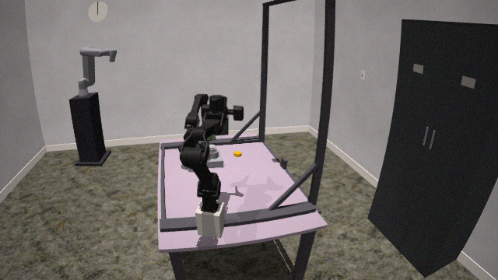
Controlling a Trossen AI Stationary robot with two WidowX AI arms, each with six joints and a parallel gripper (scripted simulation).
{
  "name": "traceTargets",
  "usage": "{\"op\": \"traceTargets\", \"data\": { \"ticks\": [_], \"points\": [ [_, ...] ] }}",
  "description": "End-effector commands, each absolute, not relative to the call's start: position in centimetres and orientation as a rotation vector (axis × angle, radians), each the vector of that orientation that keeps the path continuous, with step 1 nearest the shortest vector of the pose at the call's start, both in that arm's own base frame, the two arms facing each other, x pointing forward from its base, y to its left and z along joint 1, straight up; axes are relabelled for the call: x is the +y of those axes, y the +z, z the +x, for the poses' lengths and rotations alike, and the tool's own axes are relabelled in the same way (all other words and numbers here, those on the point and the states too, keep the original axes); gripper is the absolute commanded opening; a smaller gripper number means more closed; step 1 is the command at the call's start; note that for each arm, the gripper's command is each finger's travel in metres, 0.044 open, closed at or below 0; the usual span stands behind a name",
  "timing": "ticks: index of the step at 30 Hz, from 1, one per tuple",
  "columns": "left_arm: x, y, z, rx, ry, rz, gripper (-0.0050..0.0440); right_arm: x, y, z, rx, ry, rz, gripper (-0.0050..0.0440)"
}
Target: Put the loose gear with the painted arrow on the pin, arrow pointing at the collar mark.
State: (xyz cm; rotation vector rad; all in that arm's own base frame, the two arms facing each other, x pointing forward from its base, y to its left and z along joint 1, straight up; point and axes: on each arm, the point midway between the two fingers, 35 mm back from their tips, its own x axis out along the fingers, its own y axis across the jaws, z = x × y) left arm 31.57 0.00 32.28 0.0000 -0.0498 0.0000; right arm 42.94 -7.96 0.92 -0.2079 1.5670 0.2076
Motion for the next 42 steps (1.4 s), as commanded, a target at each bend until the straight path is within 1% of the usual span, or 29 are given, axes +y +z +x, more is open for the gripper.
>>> {"op": "traceTargets", "data": {
  "ticks": [1, 10, 21, 42],
  "points": [
    [0.0, 33.3, 31.4, -0.074, 0.000, 0.000, 0.0400, -8.0, 2.3, 43.3, 1.541, 0.201, -0.214, 0.0000],
    [0.0, 33.3, 31.4, -0.074, 0.000, 0.000, 0.0400, -8.0, 3.4, 43.3, 1.539, 0.201, -0.215, 0.0000],
    [0.0, 33.3, 31.4, -0.074, 0.000, 0.000, 0.0400, -8.1, 5.9, 43.6, 1.516, 0.196, -0.221, 0.0000],
    [0.0, 33.3, 31.4, -0.074, 0.000, 0.000, 0.0400, -8.1, 6.1, 43.7, 1.511, 0.195, -0.223, 0.0000]
  ]
}}
